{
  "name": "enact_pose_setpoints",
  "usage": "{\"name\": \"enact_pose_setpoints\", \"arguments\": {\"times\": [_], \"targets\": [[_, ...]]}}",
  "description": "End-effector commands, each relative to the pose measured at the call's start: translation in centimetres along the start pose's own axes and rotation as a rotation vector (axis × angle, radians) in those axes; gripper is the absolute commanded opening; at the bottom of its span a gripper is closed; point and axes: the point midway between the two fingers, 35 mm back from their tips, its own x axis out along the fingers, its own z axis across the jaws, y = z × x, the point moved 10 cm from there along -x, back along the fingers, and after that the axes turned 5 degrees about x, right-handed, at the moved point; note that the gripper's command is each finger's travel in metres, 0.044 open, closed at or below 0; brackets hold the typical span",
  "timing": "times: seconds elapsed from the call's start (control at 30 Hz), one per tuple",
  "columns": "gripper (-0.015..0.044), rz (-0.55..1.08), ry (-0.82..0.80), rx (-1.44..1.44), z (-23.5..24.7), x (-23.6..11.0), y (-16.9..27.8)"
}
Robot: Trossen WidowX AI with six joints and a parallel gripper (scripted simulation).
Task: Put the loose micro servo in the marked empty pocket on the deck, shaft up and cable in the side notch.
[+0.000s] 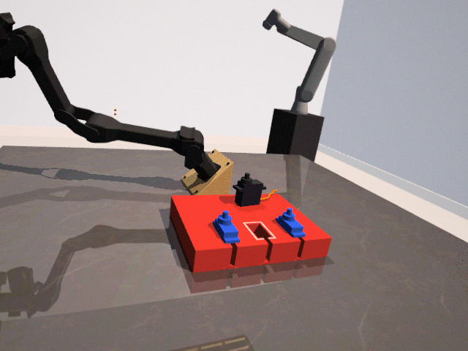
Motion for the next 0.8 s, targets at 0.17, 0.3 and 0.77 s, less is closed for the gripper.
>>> {"name": "enact_pose_setpoints", "arguments": {"times": [0.17,0.3,0.77], "targets": [[0.0440,-0.010,-0.036,0.031,0.8,-0.4,-0.4],[0.0440,-0.013,-0.074,0.058,1.6,-0.7,-0.7],[0.0440,-0.043,-0.247,0.118,5.6,-2.6,-2.4]]}}
